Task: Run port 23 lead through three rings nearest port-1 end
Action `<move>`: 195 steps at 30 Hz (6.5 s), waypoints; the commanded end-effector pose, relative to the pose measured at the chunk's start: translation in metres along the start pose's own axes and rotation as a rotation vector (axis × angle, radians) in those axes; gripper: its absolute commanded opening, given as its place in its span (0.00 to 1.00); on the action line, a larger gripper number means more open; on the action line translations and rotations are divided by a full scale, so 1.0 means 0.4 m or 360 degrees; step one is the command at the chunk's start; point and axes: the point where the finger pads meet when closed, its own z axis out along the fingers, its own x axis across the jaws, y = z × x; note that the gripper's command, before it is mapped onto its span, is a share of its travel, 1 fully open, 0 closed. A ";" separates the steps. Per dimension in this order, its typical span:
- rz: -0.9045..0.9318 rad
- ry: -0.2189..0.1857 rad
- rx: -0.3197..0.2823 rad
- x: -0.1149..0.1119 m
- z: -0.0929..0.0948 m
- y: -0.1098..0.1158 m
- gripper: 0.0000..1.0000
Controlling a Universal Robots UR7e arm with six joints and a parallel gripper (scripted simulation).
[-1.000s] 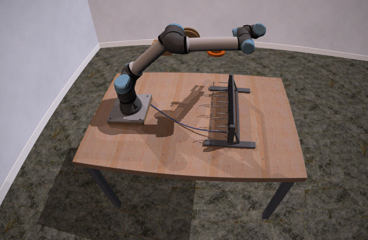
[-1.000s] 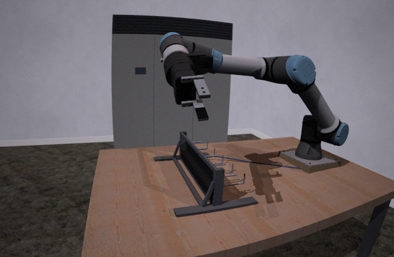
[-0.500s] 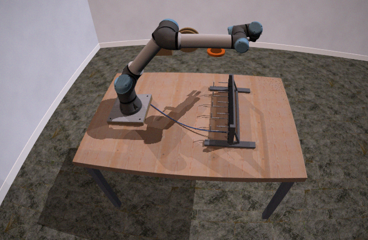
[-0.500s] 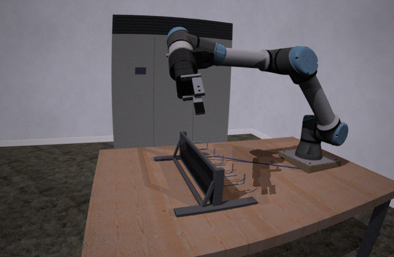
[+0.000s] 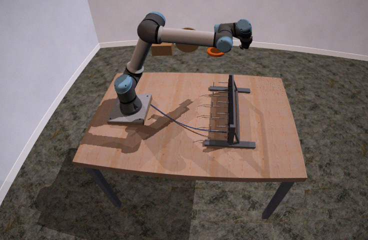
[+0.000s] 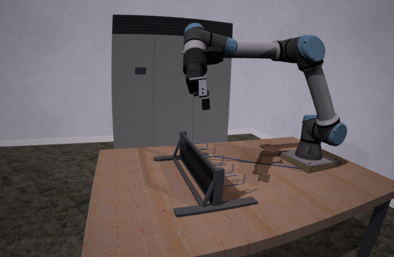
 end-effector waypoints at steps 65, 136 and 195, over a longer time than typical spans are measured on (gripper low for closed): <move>0.1014 -0.1063 -0.0668 -1.170 -0.271 -0.639 1.00; 0.0286 -0.1179 -0.0390 -1.265 -0.342 -0.690 0.00; 0.0231 -0.1185 -0.0369 -1.315 -0.302 -0.684 0.67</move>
